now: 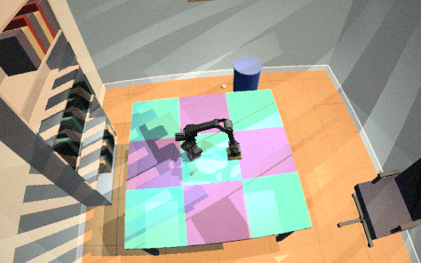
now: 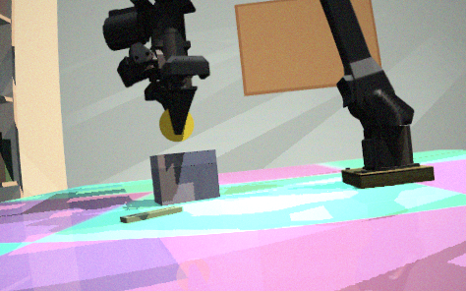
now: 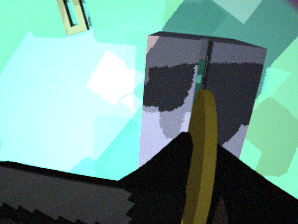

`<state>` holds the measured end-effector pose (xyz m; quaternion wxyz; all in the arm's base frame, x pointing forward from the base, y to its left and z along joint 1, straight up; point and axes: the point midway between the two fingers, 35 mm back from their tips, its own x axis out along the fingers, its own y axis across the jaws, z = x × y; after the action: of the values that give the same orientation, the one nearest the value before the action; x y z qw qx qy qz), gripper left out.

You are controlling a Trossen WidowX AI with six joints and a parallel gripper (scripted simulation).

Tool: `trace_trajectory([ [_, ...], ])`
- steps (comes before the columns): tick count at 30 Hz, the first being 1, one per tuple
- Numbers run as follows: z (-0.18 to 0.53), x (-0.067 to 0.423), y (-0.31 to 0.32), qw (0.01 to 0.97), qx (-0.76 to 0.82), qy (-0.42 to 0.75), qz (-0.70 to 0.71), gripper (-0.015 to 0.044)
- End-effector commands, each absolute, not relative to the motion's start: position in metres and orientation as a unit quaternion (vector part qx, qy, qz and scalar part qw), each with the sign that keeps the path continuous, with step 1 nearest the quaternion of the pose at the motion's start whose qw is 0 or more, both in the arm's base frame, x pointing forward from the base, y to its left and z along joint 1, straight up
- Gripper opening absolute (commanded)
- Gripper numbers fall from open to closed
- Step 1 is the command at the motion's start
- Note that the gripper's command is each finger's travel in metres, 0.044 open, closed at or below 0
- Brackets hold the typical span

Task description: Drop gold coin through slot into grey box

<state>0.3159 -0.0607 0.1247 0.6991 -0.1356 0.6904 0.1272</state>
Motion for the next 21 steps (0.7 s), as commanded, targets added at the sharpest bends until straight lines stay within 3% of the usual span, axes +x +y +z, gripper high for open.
trace_trajectory([
  [1,0.1266,0.3126,-0.0657,0.702,-0.137,0.687,0.130,0.0000],
  [21,0.1269,0.3128,-0.0654,0.699,-0.137,0.690,0.128,0.0000],
])
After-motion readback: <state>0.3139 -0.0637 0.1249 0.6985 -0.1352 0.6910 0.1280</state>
